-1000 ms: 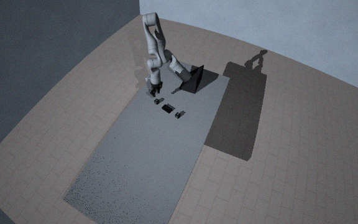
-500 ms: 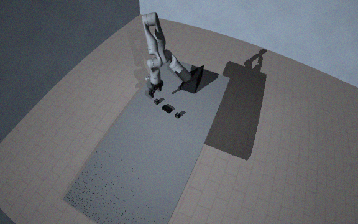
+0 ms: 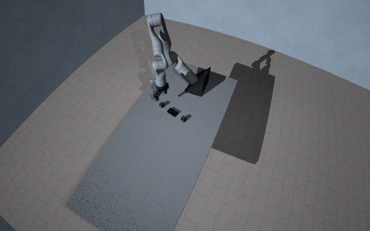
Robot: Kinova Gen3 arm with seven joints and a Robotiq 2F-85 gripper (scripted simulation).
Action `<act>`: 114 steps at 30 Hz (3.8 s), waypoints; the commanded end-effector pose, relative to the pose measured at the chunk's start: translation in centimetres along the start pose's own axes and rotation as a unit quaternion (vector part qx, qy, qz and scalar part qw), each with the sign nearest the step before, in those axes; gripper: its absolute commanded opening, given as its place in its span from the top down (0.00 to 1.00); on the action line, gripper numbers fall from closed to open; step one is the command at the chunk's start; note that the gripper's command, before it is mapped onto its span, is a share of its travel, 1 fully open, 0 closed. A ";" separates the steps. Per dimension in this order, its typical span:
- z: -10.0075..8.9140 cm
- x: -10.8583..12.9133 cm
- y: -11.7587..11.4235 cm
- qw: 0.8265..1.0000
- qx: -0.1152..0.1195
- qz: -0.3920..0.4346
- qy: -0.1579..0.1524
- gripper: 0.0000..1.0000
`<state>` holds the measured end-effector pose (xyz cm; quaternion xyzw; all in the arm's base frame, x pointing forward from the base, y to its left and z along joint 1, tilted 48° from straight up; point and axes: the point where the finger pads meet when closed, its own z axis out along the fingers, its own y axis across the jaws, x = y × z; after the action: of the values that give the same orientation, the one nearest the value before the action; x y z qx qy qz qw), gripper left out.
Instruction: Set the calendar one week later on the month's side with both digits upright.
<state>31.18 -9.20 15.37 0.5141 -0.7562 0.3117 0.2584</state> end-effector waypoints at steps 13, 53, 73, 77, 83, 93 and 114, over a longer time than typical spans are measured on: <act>-0.1 -0.3 -0.2 1.000 0.001 -0.026 0.000 0.00; -0.7 -4.7 -1.4 0.934 0.007 -0.358 0.007 0.00; -0.9 -8.6 -1.9 0.793 0.006 -0.609 0.012 0.00; -0.9 -9.7 -2.0 0.746 0.005 -0.666 0.013 0.00; -0.9 -11.3 -2.0 0.667 0.004 -0.745 0.013 0.00; -0.7 -13.4 -1.9 0.552 0.002 -0.834 0.013 0.00; -0.1 -17.9 -1.2 0.276 0.000 -0.961 0.008 0.00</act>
<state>38.35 1.67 3.43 0.8698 0.2771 -0.1494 0.3800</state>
